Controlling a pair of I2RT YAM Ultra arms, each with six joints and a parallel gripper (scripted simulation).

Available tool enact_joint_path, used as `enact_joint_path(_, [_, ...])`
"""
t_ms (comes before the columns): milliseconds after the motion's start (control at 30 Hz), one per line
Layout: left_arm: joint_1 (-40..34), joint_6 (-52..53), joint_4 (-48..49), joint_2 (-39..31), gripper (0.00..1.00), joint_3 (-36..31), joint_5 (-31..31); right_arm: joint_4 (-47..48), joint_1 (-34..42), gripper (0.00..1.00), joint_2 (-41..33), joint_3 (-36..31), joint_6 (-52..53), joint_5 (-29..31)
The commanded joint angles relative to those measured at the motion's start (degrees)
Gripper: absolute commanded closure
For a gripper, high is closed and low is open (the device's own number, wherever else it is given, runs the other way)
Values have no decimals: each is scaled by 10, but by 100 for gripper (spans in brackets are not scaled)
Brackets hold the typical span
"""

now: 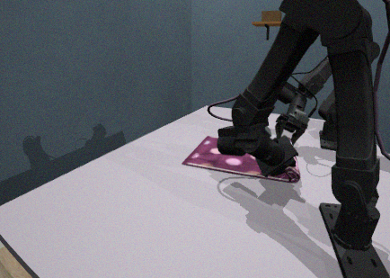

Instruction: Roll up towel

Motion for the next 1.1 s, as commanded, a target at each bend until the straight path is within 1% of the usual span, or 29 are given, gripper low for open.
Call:
enact_joint_path(0, [3, 10, 4, 7, 82, 10, -6, 11, 1, 57, 8, -4, 5, -3])
enact_joint_path(100, [3, 10, 4, 7, 82, 10, -6, 11, 1, 59, 8, -4, 5, -3])
enact_joint_path(133, [3, 10, 4, 7, 82, 10, -6, 11, 1, 63, 8, -4, 5, -3])
enact_joint_path(600, [3, 10, 4, 7, 82, 10, -6, 11, 1, 78, 8, -4, 5, -3])
enact_joint_path(867, [3, 10, 4, 7, 82, 10, -6, 11, 1, 81, 8, -4, 5, -3])
enact_joint_path(1067, [2, 9, -6, -1, 55, 13, -6, 11, 1, 81, 8, -4, 5, -3])
